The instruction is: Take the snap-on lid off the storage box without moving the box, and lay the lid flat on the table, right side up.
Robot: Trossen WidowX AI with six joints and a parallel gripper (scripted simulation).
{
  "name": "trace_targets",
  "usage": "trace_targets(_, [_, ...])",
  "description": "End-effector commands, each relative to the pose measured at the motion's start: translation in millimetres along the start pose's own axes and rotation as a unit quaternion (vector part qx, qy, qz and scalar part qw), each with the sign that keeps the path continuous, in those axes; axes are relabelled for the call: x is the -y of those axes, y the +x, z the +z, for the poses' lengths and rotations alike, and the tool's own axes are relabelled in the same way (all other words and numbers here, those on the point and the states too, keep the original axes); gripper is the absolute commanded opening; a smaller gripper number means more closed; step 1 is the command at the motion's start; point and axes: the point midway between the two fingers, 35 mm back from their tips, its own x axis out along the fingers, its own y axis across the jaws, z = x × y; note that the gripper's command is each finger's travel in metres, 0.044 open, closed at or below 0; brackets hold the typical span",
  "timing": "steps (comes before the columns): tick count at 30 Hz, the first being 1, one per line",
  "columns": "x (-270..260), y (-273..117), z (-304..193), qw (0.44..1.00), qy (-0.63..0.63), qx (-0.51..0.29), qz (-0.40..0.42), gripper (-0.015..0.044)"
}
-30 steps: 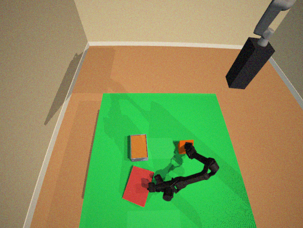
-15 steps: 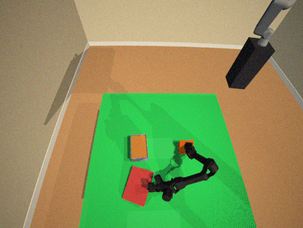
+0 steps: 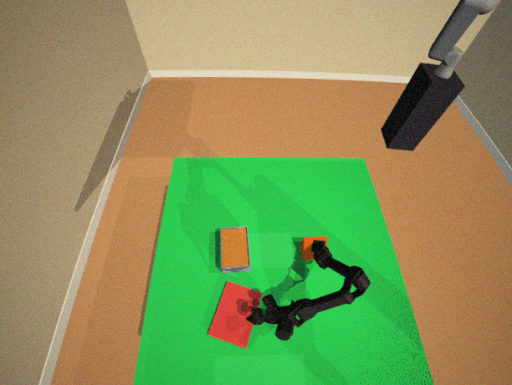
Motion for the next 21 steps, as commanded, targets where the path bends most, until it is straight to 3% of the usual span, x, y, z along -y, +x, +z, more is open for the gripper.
trace_targets(1, [5, -7, 1, 1.0, 0.003, 0.001, 0.002, 0.044])
trace_targets(21, [30, -38, 1, 1.0, 0.004, 0.001, 0.001, 0.044])
